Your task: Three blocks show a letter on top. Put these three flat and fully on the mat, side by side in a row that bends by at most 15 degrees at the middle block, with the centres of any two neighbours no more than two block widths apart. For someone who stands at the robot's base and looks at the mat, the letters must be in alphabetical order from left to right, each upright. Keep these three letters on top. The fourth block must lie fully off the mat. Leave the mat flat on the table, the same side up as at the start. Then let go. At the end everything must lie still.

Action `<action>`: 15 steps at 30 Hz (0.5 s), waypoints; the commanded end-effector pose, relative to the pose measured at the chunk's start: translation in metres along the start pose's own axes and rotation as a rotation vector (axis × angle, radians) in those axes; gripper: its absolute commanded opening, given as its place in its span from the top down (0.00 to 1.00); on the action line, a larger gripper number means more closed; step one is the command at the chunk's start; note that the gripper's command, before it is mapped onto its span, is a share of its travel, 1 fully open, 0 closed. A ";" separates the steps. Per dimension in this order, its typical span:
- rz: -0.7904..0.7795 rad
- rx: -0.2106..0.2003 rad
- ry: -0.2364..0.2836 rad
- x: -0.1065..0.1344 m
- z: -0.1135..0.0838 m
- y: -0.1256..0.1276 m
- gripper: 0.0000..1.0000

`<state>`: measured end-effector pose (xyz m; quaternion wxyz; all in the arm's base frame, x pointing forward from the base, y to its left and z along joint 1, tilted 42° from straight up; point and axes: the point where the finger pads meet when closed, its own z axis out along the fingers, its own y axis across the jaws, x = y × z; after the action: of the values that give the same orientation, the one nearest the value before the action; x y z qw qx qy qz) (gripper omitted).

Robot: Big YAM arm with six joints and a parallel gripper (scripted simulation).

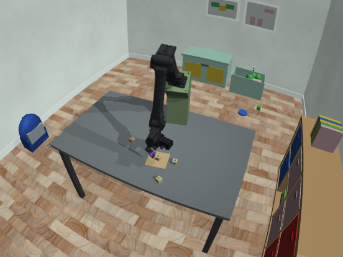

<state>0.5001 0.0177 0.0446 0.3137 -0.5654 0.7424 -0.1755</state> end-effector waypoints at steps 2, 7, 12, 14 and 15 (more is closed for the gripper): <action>0.221 -0.010 0.002 -0.012 0.005 -0.009 0.00; 0.517 0.001 0.000 -0.034 0.007 -0.040 0.00; 0.748 0.009 -0.005 -0.060 0.007 -0.071 0.00; 0.839 0.013 -0.008 -0.069 0.007 -0.083 0.00; 0.884 0.016 -0.011 -0.074 0.006 -0.088 0.00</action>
<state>0.5665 0.0512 0.1021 0.3646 -0.2963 0.8800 -0.0701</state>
